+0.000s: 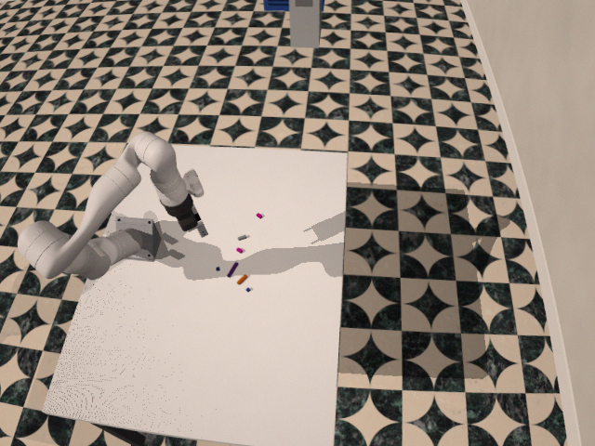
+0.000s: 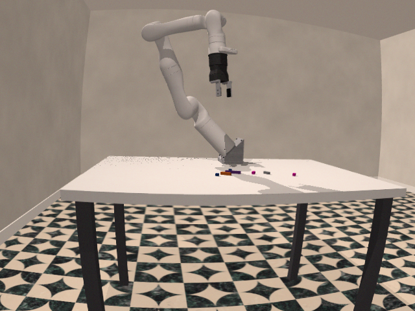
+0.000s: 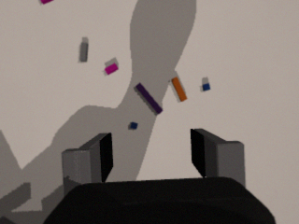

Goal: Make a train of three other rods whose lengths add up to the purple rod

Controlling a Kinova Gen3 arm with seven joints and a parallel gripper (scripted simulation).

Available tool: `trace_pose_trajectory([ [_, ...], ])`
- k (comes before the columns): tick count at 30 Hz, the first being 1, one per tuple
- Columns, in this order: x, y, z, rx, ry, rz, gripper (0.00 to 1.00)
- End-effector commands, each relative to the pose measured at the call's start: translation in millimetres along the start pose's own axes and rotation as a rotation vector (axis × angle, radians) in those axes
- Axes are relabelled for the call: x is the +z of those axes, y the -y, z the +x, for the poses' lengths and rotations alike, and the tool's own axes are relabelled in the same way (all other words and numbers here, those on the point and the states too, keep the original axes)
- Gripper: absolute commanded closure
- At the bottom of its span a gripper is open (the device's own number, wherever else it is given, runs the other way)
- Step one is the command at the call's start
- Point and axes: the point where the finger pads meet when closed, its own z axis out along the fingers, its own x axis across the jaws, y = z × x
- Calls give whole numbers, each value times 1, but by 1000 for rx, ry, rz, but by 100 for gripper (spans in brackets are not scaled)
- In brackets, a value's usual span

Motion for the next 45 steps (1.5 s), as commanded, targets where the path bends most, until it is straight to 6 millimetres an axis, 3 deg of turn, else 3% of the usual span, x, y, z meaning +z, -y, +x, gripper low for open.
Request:
trace_pose_trajectory([
  [1, 1, 0, 2, -13, -5, -4, 0],
  [45, 5, -1, 10, -100, -9, -41, 0],
])
